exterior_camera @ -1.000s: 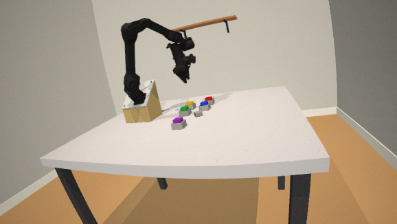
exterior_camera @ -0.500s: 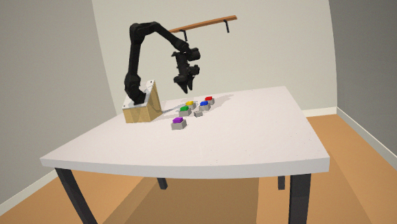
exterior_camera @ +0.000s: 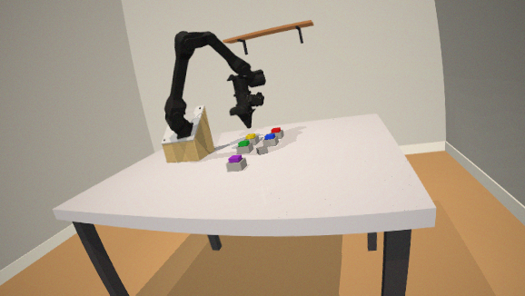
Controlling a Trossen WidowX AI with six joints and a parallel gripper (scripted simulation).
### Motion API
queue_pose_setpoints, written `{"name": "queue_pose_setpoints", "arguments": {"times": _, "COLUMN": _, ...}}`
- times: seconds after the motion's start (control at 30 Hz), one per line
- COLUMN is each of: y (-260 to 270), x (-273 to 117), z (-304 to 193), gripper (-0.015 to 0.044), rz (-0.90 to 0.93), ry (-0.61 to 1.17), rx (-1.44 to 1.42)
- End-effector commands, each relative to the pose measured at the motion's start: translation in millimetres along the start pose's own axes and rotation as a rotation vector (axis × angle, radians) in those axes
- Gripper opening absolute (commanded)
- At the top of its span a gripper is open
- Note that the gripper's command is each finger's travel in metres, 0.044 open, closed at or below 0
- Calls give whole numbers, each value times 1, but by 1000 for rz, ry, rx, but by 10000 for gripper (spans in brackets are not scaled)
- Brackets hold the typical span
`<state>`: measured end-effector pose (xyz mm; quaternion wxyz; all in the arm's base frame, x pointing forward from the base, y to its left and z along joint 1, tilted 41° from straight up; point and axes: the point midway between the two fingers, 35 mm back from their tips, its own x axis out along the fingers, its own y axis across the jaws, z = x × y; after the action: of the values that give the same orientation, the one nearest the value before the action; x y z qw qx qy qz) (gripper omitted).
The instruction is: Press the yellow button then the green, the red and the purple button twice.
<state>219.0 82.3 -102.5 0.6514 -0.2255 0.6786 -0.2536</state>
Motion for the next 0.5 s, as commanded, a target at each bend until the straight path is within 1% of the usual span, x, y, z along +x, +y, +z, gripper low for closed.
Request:
{"name": "queue_pose_setpoints", "arguments": {"times": 0.0, "y": -1, "x": 2, "z": -1, "gripper": 20, "rz": -6, "ry": 0, "rx": -5}}
{"name": "queue_pose_setpoints", "arguments": {"times": 0.47, "y": -1, "x": 19, "z": -1, "gripper": 20, "rz": -6, "ry": 0, "rx": -5}}
